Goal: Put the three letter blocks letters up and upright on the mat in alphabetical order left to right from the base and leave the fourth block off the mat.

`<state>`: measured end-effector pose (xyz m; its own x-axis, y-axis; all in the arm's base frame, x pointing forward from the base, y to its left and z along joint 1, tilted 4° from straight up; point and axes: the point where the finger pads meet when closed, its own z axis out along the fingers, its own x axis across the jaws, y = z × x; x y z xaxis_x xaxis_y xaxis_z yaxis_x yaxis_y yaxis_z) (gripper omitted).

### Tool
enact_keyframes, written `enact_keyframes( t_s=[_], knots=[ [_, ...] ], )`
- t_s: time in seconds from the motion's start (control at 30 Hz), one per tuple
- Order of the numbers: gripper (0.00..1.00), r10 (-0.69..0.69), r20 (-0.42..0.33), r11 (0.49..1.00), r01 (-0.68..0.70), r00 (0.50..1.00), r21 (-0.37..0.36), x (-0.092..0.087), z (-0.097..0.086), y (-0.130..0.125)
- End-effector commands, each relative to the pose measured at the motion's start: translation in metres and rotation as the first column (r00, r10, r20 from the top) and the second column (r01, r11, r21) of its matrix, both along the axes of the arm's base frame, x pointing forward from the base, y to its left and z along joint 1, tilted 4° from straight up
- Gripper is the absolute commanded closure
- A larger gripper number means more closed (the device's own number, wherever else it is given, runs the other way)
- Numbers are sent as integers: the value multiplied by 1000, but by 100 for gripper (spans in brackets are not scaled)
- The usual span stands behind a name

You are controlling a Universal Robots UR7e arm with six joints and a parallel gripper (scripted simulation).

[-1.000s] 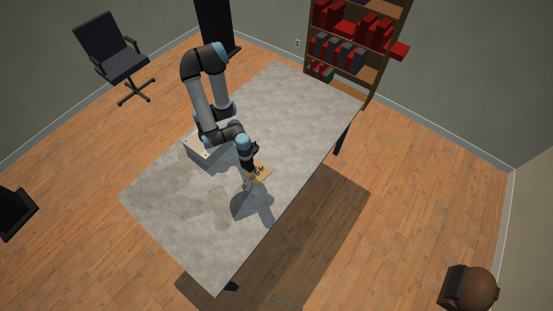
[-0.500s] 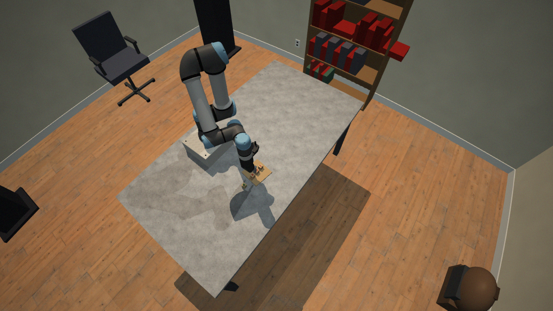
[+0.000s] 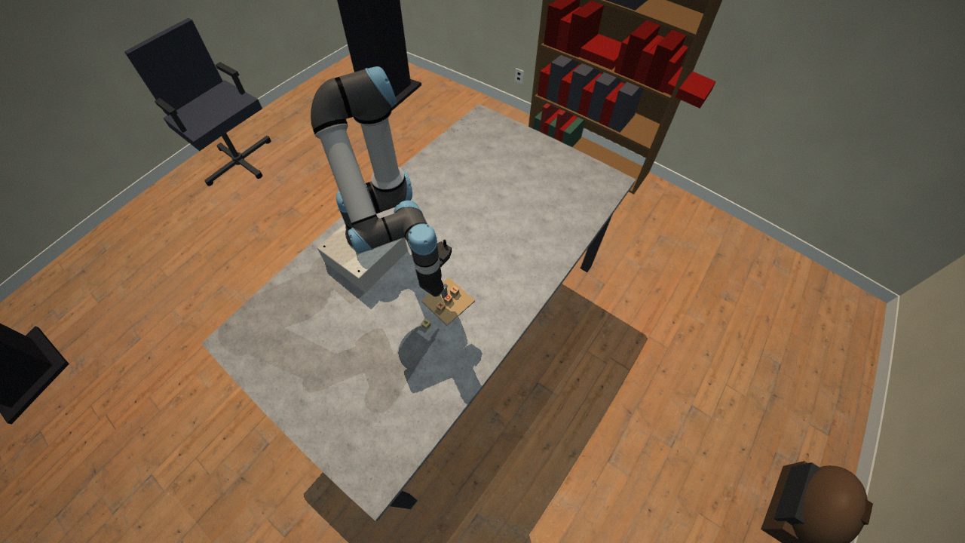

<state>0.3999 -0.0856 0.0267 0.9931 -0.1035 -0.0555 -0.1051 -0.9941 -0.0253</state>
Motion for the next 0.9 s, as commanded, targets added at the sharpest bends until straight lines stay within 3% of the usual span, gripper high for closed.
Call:
enact_keyframes(
  t_s=[0.0,0.27,0.87],
  knots=[
    [0,-1,-4,1000,1,1000,2,1,24,-1],
    [0,0,-4,1000,1,1000,2,2,51,-1],
    [0,0,-7,1000,0,1000,5,1,51,-1]
  ],
)
